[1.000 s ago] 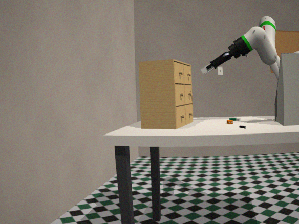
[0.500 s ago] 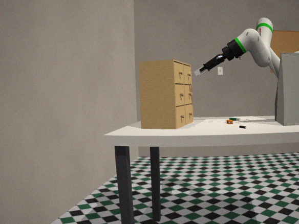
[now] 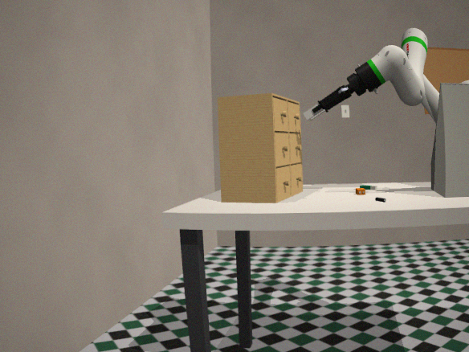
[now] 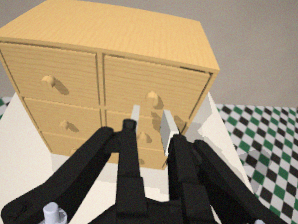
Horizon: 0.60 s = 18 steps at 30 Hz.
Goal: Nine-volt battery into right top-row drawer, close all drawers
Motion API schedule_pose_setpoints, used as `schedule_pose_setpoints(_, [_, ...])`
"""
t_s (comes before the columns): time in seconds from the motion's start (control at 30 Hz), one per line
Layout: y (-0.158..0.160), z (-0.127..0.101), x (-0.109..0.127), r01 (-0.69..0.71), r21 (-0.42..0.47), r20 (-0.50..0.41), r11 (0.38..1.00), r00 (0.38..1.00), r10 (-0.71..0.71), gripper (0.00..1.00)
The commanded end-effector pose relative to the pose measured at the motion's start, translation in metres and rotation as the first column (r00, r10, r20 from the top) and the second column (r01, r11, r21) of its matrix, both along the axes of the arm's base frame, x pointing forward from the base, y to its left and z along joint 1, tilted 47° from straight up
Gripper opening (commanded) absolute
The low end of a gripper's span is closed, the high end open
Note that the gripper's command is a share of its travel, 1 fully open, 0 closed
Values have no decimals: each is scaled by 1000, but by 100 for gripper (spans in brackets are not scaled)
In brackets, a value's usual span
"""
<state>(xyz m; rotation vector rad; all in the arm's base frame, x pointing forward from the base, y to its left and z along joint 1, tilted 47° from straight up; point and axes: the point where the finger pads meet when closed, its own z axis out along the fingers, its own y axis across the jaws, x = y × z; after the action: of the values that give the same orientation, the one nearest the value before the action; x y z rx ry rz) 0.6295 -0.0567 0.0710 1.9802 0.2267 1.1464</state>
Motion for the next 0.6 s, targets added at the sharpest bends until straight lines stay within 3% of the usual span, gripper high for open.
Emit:
schedule_pose_setpoints(0.0, [0, 0, 0, 0, 0, 0, 1000, 1000, 0, 20])
schedule_pose_setpoints(0.57, [0, 0, 2, 0, 0, 0, 1000, 1000, 0, 20])
